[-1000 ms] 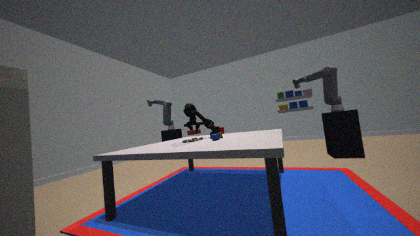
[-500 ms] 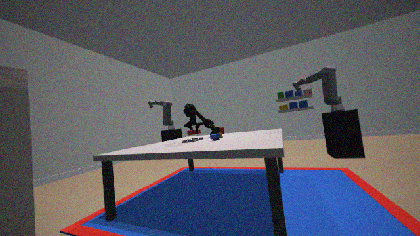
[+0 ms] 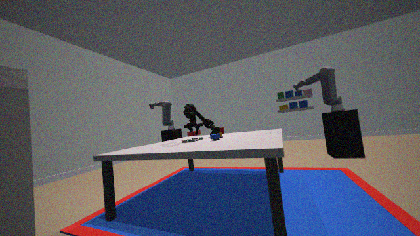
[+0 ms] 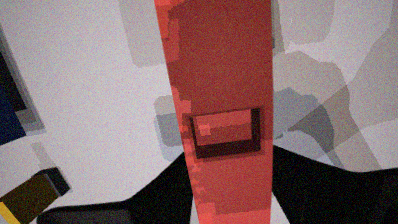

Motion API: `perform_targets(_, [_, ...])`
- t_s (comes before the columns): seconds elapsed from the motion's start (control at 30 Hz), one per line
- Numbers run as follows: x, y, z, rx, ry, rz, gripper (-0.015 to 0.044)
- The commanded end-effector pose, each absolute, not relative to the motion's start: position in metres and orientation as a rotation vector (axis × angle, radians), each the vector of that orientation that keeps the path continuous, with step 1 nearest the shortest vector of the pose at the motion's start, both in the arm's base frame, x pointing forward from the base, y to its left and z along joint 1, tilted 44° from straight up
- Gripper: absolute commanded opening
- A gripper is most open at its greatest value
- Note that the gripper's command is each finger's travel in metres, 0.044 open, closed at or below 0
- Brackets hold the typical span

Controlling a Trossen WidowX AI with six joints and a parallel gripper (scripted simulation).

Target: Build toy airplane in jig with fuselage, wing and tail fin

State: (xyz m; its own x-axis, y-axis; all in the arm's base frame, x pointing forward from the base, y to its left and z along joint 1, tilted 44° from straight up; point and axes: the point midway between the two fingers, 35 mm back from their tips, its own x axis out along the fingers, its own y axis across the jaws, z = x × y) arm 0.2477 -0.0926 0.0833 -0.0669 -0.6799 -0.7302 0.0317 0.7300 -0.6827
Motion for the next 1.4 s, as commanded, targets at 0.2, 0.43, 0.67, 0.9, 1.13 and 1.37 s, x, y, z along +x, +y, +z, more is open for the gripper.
perform_targets(0.2, [0.246, -0.105, 0.072, -0.555, 1.541, -0.637, 0.0195])
perform_targets(0.43, [0.245, -0.113, 0.064, -0.557, 1.541, -0.638, 0.0195])
perform_targets(0.67, [0.245, -0.112, 0.065, -0.549, 1.542, -0.637, 0.0181])
perform_targets(0.9, [0.245, -0.112, 0.065, -0.549, 1.542, -0.637, 0.0056])
perform_targets(1.13, [0.245, -0.112, 0.065, -0.549, 1.542, -0.637, 0.0188])
perform_targets(1.37, [0.245, -0.112, 0.065, -0.549, 1.542, -0.637, 0.0371])
